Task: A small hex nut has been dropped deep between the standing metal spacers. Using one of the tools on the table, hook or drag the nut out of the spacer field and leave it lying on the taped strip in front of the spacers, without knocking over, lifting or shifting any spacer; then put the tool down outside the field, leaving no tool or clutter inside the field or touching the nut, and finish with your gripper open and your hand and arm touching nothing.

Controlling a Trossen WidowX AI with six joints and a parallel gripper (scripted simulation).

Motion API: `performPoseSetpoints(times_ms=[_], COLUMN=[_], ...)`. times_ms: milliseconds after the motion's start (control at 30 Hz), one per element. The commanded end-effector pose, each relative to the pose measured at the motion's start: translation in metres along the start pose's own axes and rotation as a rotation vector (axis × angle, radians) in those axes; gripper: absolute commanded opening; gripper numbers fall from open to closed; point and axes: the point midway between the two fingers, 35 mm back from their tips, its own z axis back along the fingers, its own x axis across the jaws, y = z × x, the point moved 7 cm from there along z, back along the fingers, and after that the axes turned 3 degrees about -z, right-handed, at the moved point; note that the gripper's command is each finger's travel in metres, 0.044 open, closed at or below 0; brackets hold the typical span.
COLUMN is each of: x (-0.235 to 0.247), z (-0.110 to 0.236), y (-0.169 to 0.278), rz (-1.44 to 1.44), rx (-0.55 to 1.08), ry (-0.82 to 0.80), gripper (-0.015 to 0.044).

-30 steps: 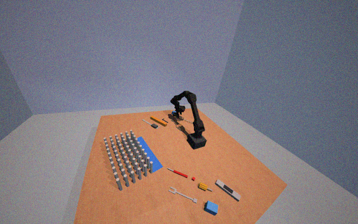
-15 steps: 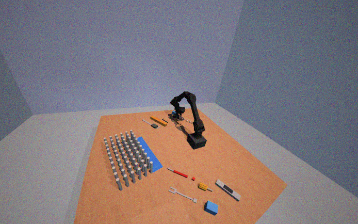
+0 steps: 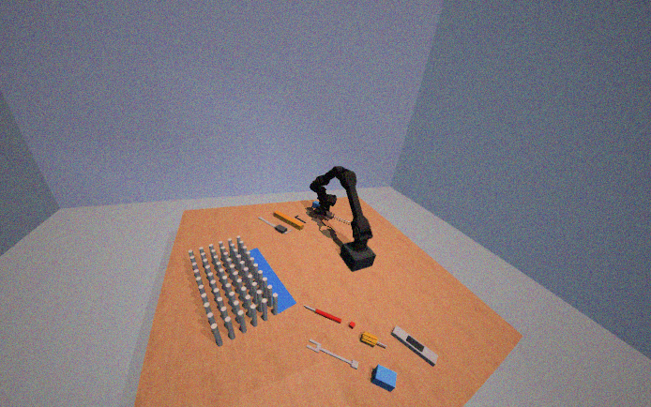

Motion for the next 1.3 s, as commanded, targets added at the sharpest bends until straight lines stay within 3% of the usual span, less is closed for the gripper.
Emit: performPoseSetpoints(times_ms=[0,167,933,1267], x=[-0.001,0.010,0.049,0.037], z=[-0.002,0.022,0.154,0.164], y=[-0.001,-0.001,-0.039,-0.038], rz=[0.000,0.000,0.000,0.116], rx=[-0.008,-0.006,0.000,0.022], ry=[0.001,0.000,0.000,0.010], gripper=[0.0127,0.0000,0.0000,0.0000])
